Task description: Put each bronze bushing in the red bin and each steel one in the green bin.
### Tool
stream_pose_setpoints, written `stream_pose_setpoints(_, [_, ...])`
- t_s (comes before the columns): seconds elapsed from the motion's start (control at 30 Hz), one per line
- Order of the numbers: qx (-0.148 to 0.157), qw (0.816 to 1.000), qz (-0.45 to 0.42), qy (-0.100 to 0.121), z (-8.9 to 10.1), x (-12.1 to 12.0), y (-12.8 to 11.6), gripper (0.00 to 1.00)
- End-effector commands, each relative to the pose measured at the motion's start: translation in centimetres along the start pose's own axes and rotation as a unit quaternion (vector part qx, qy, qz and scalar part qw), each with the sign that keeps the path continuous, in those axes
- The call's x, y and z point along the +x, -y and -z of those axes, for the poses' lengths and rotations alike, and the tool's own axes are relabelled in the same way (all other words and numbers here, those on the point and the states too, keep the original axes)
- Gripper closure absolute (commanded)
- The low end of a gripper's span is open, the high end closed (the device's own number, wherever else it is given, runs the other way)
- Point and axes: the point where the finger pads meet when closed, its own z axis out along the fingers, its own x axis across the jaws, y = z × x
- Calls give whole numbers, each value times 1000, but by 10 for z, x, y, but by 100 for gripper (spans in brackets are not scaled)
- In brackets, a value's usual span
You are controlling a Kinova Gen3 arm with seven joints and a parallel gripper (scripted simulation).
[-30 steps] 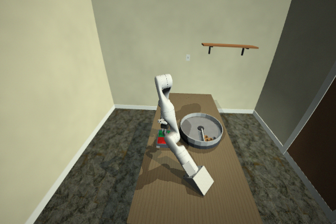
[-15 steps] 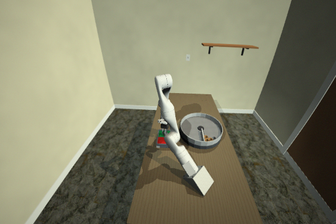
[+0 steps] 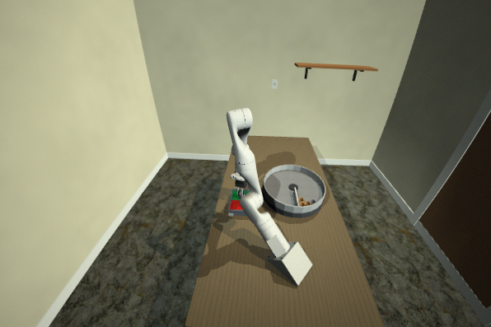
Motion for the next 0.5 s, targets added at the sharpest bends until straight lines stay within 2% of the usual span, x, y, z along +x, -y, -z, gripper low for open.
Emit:
stream_pose_setpoints(0.0, [-1,1000,0,-1,0,0,0,53])
stream_pose_setpoints(0.47, [-1,1000,0,-1,6,0,0,53])
